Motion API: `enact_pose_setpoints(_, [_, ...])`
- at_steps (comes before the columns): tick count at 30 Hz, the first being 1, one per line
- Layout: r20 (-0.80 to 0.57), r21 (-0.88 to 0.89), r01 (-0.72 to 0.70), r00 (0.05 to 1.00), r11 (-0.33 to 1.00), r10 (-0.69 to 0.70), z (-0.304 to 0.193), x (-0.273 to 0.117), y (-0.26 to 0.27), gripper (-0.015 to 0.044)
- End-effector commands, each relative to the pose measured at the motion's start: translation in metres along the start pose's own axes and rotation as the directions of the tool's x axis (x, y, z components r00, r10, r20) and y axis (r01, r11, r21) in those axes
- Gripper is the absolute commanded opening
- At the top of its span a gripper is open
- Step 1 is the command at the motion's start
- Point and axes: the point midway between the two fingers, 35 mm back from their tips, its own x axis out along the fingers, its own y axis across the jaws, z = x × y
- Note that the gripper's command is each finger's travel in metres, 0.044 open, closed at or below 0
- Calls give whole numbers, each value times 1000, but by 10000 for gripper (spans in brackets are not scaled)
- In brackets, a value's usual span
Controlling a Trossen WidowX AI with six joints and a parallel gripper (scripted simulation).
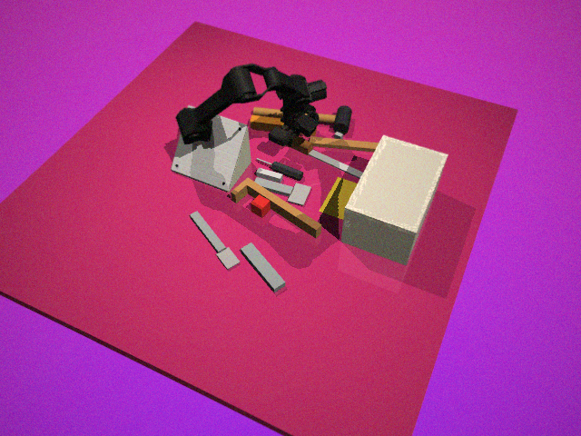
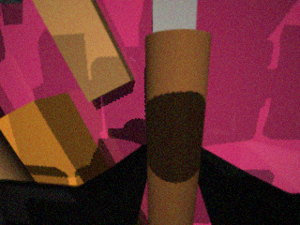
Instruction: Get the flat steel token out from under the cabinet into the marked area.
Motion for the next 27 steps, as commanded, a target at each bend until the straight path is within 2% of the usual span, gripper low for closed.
enact_pose_setpoints(1, [1, 2, -2, 1000, 1000, 2, 0, 0, 1, 0])
enact_pose_setpoints(27, [1, -4, 4, 1000, 1000, -4, 34, 0, 1, 0])
